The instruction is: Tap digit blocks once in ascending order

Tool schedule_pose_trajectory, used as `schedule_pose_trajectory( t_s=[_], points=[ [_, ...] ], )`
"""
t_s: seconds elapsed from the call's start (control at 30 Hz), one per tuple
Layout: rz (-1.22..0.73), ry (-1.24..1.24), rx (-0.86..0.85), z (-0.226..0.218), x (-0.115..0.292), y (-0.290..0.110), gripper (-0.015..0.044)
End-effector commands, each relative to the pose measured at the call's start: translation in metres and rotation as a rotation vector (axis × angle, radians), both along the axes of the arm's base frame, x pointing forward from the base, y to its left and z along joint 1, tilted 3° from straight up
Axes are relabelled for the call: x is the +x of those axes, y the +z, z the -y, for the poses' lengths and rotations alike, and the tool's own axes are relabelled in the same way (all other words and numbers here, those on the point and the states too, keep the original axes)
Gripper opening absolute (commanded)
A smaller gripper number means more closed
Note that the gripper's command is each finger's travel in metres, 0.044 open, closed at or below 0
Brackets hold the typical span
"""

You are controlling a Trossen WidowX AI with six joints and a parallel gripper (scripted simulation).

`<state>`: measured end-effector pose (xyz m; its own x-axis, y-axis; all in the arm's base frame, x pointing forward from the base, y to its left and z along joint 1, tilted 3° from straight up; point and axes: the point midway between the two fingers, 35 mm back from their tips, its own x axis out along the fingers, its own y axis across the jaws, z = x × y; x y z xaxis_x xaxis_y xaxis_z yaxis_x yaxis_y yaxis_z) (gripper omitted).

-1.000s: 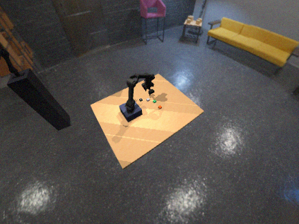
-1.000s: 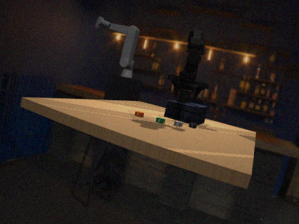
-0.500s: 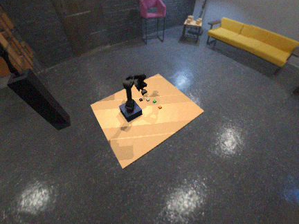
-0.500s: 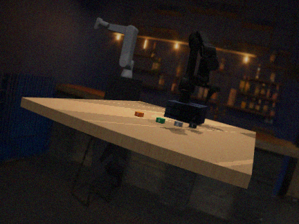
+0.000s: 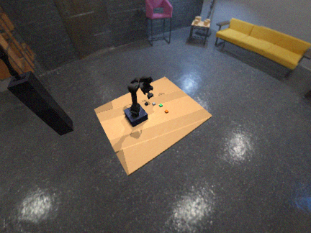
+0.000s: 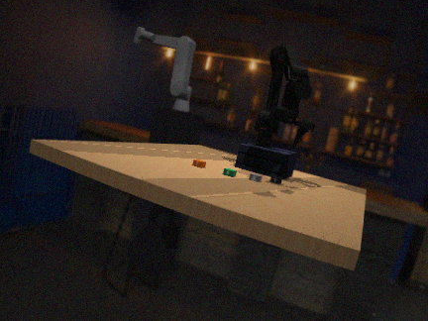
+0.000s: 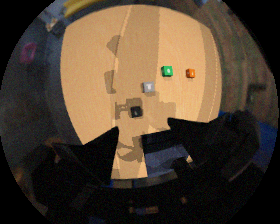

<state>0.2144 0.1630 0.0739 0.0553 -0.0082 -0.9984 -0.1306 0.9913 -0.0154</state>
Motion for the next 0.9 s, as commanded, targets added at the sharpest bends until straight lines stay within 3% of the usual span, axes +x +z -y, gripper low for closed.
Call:
schedule_pose_trajectory(
  t_s=[0.0, 0.33, 0.87],
  points=[
    [0.002, -0.005, 0.0, 0.011, 0.025, 0.002, 0.04],
    [0.011, -0.004, -0.008, 0.096, 0.13, 0.01, 0.04],
    [0.011, -0.004, -0.009, 0.101, 0.134, 0.01, 0.04]
  ],
)
